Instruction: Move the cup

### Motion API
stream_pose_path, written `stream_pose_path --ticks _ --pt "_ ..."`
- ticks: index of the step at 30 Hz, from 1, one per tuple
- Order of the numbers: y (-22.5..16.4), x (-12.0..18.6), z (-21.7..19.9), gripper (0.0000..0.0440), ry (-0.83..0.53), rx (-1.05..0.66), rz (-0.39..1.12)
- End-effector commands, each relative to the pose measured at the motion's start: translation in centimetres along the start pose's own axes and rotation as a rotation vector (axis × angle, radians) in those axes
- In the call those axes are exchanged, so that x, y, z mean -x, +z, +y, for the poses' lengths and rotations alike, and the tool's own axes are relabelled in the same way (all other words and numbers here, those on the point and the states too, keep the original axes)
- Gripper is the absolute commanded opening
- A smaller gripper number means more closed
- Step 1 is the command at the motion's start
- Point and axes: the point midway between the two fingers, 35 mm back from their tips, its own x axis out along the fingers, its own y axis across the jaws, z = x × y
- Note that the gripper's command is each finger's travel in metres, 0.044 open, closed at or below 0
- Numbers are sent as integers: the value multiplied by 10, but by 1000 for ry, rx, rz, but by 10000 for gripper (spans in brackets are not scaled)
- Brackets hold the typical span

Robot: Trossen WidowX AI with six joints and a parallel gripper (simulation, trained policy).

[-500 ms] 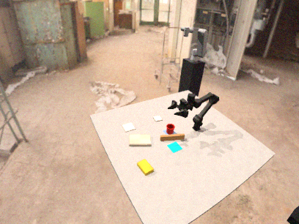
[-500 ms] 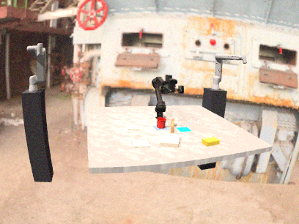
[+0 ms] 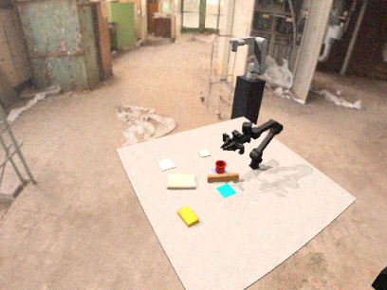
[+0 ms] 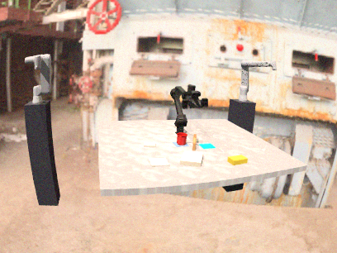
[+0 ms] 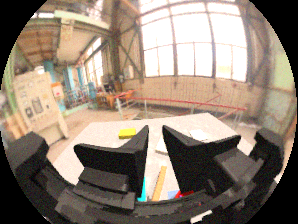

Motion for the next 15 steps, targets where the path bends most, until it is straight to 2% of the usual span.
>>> stream_pose_path --ticks 1,7,15 --pt "-2 -1 4 56 7 -23 42" --pt "-10 -2 12 51 24 -59 130" --pt "-18 -3 22 71 35 -107 250"
